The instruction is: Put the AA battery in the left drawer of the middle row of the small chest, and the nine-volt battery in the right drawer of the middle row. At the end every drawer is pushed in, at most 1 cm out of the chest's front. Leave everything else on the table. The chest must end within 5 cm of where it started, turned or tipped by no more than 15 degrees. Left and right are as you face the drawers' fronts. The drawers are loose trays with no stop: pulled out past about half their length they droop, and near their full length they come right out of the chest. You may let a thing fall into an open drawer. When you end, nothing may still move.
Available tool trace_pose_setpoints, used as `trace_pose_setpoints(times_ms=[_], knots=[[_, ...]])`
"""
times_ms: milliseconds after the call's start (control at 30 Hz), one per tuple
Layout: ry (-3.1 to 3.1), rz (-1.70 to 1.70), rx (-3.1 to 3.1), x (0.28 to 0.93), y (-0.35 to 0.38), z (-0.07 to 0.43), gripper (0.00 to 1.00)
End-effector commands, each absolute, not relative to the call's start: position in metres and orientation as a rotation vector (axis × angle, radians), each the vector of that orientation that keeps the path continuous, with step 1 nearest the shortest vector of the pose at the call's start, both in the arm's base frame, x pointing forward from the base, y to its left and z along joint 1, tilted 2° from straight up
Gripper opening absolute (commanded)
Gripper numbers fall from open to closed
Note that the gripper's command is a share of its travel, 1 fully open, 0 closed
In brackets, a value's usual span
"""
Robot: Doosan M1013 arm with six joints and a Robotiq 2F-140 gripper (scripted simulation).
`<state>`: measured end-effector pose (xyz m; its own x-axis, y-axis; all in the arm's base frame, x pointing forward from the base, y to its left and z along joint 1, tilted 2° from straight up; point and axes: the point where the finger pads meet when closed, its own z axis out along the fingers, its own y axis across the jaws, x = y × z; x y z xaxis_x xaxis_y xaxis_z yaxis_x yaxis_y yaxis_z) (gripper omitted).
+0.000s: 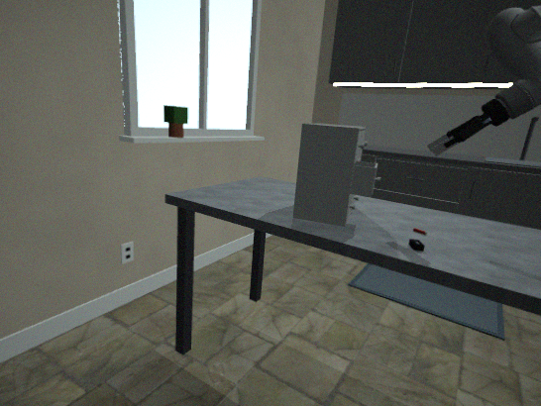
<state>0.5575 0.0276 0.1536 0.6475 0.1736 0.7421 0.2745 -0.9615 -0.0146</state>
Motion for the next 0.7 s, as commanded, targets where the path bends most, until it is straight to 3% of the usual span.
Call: trace_pose_setpoints(times_ms=[0,667], knots=[[-0.383,-1.113,-2.764,0.5569,0.0292,0.1545,1.0],[-0.414,-0.705,-2.932,0.5574,0.0288,0.1643,1.0]])
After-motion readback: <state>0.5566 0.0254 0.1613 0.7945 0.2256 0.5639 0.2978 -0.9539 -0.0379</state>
